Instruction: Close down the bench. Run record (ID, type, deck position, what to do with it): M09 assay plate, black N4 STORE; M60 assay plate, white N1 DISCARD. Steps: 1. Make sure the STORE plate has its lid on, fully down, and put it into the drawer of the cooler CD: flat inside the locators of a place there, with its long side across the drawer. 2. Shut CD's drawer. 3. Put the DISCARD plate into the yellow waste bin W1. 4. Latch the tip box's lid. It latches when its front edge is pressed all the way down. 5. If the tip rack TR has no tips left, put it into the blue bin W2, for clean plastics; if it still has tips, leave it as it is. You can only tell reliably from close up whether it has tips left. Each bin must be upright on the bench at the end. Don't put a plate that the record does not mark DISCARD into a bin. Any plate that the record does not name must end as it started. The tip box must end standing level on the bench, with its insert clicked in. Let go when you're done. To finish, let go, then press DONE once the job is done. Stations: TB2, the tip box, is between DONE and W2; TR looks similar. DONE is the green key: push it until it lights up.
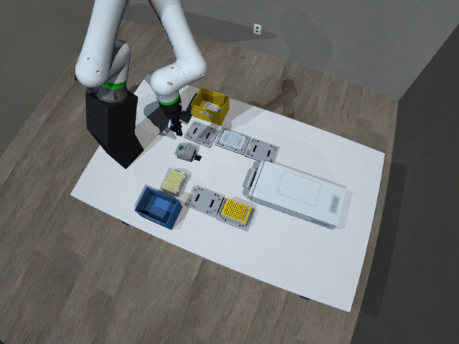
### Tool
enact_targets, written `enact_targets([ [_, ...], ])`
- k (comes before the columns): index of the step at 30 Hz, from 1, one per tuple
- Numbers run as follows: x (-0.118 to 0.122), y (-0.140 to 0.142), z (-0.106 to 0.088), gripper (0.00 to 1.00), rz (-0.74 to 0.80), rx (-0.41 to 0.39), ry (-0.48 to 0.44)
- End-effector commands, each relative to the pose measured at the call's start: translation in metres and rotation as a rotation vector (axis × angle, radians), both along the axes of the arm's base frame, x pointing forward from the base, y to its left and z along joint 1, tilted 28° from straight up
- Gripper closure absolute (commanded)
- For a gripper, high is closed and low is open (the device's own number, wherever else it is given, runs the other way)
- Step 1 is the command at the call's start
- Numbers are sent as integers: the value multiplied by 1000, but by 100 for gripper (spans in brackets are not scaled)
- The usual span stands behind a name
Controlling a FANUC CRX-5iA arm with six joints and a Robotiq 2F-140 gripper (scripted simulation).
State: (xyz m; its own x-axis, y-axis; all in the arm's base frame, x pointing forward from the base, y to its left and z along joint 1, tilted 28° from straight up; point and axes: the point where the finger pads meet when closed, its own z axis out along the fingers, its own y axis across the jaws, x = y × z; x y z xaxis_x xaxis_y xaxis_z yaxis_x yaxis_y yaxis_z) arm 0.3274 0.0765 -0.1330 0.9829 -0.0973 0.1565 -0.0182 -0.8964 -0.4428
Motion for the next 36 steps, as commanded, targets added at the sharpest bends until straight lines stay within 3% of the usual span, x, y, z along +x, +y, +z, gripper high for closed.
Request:
enact_targets([
  [1, -3, -18, -6, 90, 1, 4, -2],
  [12, -3, -18, -6, 90, 1, 4, -2],
  [36, 7, 8, -58, 90, 1, 4, -2],
])
